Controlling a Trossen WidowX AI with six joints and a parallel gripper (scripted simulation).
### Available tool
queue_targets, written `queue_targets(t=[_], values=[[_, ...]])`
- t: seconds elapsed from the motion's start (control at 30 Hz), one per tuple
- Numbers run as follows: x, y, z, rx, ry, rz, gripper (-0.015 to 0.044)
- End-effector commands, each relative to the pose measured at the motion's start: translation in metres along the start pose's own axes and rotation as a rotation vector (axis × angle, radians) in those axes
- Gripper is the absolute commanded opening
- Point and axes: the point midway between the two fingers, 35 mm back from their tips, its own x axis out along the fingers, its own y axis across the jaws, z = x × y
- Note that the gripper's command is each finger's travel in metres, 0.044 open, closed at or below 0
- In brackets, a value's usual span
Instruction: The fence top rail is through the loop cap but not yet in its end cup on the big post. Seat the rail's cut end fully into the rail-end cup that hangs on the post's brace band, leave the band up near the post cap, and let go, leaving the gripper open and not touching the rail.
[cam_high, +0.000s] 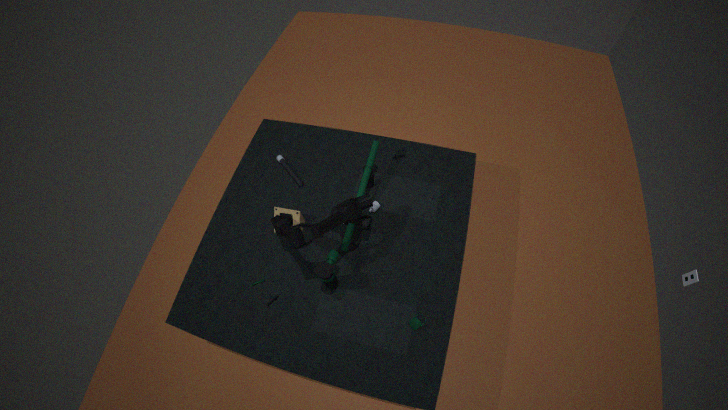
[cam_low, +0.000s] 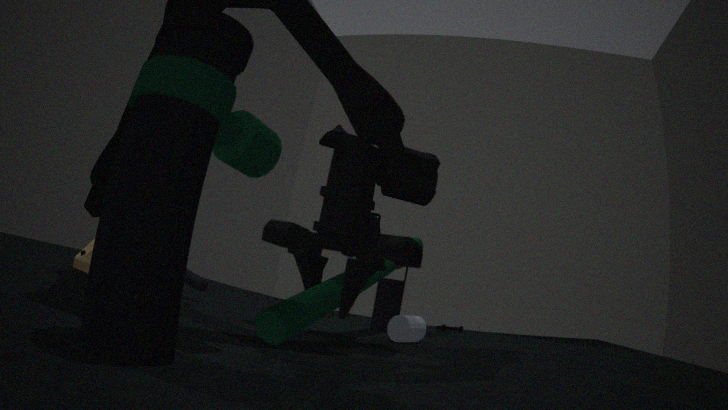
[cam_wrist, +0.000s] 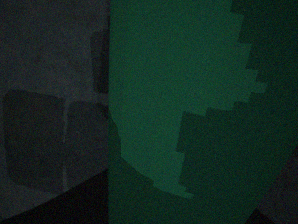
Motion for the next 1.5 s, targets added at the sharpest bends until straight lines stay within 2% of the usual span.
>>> queue_targets(t=[0.0, 0.13, 0.17, 0.37, 0.93, 1.47], values=[[0.001, -0.002, -0.001, 0.001, 0.004, -0.009, 0.0111], [-0.003, -0.001, 0.0, 0.001, 0.004, -0.009, 0.0006], [-0.005, 0.0, 0.0, 0.001, 0.004, -0.009, 0.0], [-0.015, 0.002, -0.004, 0.007, 0.052, -0.025, 0.0], [-0.095, 0.005, -0.033, 0.037, 0.333, -0.256, 0.0], [-0.091, 0.008, -0.03, 0.035, 0.322, -0.236, 0.0]])
